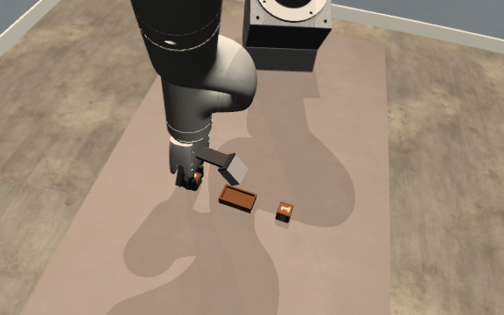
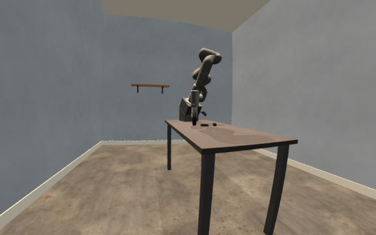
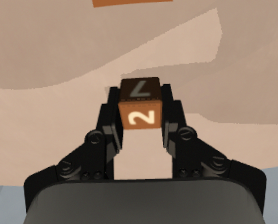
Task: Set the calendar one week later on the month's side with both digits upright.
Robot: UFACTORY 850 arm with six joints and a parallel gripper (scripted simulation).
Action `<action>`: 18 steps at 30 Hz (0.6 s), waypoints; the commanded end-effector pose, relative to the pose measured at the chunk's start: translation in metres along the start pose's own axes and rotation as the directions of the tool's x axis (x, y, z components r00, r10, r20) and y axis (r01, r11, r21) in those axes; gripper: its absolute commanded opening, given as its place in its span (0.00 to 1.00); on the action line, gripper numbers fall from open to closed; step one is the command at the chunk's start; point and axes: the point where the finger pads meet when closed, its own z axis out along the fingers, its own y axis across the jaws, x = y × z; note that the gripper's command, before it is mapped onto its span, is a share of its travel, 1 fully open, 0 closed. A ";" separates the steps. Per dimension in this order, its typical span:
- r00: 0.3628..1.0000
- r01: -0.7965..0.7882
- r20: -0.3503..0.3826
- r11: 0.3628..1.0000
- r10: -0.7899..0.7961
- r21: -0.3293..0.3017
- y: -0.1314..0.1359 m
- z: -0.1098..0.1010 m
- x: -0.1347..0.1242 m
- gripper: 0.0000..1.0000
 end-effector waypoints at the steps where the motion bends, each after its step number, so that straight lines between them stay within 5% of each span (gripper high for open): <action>1: 1.000 0.000 0.000 1.000 0.000 -0.001 0.000 0.000 0.000 0.27; 18: 1.000 0.000 0.000 1.000 0.000 -0.001 0.000 0.003 0.000 0.27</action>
